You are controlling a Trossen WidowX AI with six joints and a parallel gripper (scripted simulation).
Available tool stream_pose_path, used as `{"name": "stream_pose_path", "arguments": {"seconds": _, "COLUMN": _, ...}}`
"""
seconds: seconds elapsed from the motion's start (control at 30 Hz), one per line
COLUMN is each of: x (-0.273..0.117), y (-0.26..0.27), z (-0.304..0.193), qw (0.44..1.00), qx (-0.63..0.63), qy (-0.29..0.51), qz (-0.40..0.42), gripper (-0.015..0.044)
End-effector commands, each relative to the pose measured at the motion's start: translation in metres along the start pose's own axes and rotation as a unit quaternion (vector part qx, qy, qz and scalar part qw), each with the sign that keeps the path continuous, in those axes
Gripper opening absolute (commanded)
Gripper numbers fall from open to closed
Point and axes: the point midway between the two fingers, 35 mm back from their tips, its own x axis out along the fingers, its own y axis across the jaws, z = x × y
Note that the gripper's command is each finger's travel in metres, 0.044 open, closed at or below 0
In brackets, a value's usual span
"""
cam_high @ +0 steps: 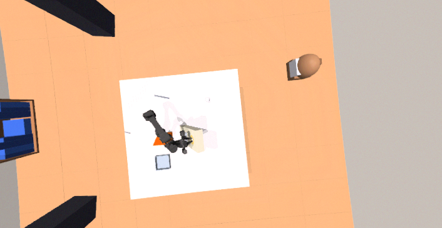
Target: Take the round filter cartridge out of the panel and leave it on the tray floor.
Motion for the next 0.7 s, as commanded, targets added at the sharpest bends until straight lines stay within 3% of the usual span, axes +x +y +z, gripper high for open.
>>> {"name": "stream_pose_path", "arguments": {"seconds": 0.0, "x": 0.0, "y": -0.002, "z": -0.001, "qw": 1.0, "qx": 0.002, "qy": 0.007, "qz": -0.003, "gripper": 0.0}}
{"name": "stream_pose_path", "arguments": {"seconds": 0.67, "x": -0.071, "y": -0.001, "z": -0.001, "qw": 1.0, "qx": -0.016, "qy": 0.007, "qz": -0.002, "gripper": 0.0}}
